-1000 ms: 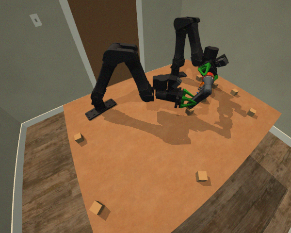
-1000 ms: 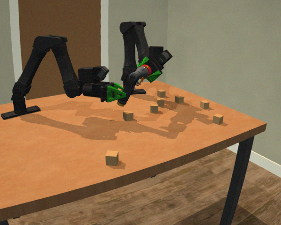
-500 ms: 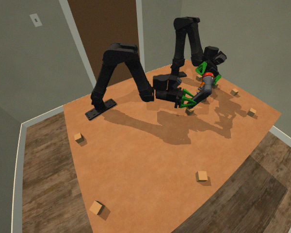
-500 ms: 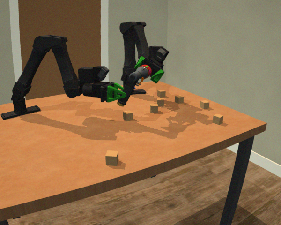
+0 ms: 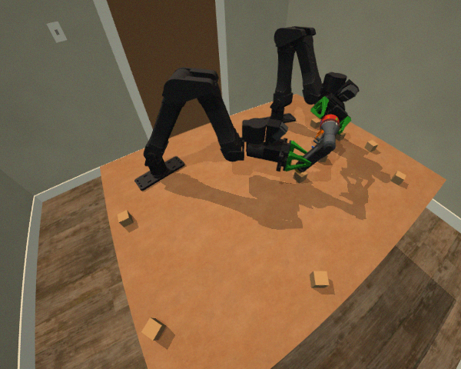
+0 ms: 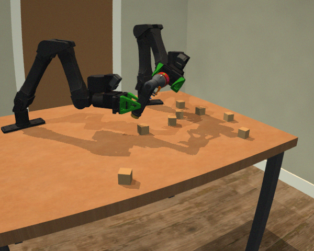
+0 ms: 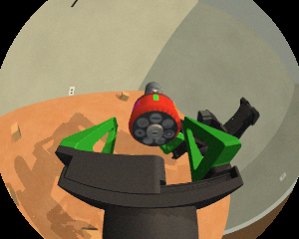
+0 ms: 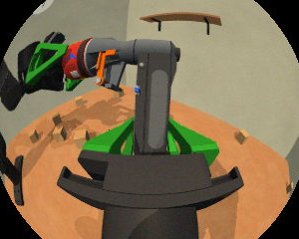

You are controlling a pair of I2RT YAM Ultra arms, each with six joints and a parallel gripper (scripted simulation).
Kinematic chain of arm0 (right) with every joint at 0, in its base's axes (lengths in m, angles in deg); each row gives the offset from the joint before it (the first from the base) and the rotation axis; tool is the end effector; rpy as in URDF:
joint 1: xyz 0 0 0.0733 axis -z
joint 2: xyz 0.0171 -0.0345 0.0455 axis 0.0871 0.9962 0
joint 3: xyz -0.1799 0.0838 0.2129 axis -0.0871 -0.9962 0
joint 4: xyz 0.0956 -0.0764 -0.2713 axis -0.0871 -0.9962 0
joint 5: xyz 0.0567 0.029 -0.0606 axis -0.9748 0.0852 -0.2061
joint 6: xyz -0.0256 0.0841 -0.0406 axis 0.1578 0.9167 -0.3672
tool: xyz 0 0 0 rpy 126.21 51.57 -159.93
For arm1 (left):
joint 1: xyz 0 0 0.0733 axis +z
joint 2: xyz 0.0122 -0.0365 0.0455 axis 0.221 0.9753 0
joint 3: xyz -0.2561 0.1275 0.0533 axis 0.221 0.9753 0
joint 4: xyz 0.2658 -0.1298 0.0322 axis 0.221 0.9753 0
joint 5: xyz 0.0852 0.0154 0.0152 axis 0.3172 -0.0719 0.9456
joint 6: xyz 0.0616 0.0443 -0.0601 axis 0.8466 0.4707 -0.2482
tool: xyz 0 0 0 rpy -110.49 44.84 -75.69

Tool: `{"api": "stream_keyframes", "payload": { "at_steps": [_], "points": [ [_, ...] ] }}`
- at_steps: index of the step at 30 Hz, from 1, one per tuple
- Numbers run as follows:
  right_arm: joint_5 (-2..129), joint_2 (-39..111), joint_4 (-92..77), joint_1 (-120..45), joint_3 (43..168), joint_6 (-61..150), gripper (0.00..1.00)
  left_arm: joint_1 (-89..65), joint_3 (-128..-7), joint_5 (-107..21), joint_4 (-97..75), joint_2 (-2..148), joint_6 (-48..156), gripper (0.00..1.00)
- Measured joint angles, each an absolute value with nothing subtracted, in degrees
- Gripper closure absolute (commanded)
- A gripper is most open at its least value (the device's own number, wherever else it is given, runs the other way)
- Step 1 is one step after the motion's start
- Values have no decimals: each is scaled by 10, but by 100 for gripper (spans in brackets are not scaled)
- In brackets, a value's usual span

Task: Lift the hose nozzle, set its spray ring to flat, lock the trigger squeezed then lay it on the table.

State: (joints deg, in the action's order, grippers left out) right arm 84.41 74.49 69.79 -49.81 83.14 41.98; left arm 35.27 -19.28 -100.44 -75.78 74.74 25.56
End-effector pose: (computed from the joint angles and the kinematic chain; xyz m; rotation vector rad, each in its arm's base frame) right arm 0.3514 0.3155 0.1033 -0.4194 1.5193 0.3548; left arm 0.3080 0.0459 0.1845 0.1224 1.6293 -0.9098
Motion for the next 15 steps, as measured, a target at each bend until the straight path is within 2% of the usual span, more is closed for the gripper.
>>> {"api": "stream_keyframes", "payload": {
  "at_steps": [15],
  "points": [
    [844,745,698,-498,831,420,64,432,-159,-1076,-758,710,252,14]
  ]
}}
